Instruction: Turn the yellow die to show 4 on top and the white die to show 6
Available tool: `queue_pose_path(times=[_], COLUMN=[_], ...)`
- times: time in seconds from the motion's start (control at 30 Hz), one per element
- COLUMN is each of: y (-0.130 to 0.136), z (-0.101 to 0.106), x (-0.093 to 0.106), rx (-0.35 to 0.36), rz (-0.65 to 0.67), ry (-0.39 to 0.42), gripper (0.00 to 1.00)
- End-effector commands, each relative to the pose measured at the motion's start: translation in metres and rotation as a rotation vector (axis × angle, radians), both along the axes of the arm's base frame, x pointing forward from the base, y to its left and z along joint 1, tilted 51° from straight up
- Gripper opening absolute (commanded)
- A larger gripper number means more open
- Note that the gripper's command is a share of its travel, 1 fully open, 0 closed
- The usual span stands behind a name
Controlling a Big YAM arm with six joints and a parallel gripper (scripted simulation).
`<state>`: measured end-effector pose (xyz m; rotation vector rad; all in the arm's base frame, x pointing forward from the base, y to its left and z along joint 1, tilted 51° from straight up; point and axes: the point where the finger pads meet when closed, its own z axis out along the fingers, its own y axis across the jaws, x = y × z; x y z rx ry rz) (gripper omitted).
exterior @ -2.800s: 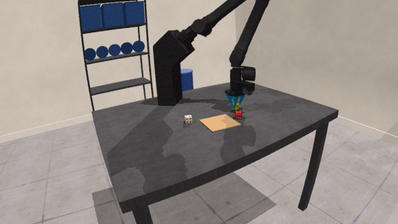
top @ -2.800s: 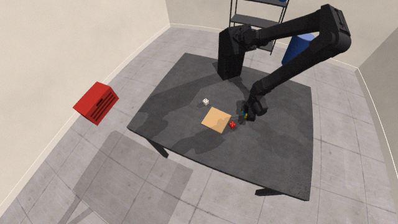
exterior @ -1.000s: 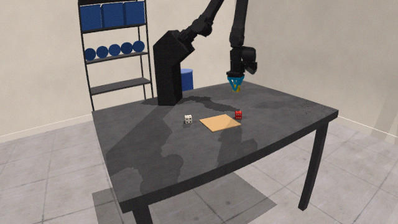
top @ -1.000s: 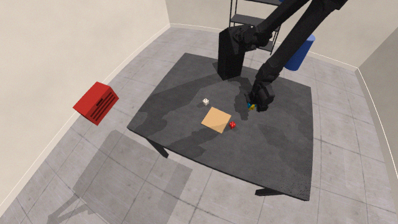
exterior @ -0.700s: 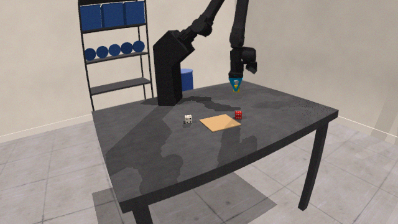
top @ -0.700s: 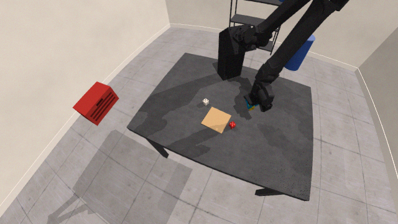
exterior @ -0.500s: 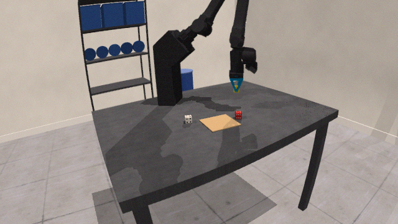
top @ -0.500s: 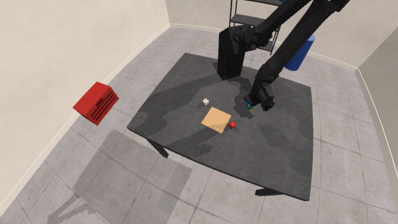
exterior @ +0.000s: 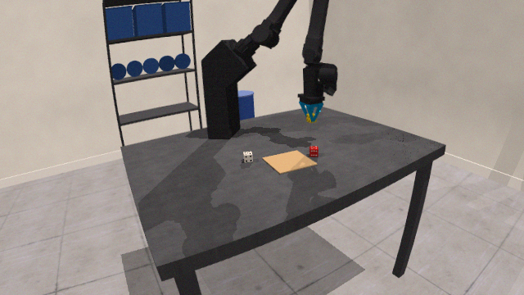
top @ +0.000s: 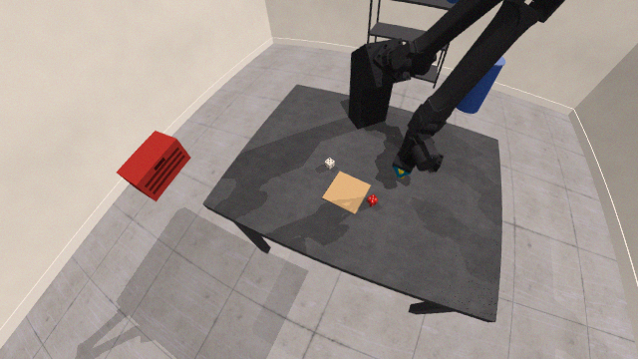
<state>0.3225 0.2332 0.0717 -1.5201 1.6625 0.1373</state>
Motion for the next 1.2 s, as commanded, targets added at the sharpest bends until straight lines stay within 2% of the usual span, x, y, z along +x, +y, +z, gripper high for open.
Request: queue_pose_path(times=[0.0,0.03,0.43,0.53,0.6,0.97,1.17], y=[-0.0035,-0.0045,-0.0046,-0.0048,-0.0041,-0.0044,-0.0059], z=[0.001,-0.0014,-0.0026,-0.0031,-0.0019,-0.0033,-0.0066], x=[0.0077,0.0065,0.0101,0.0099,0.0124,0.0156,0.0135], rx=[-0.063,-0.104,-0.302,-0.311,-0.371,-0.546,-0.586], rz=[0.084,0.133,0.377,0.388,0.462,0.677,0.728], ry=[-0.094,-0.136,-0.368,-0.378,-0.452,-0.656,-0.695], gripper=[0.25,0.25,0.25,0.25,0.25,0.25,0.25])
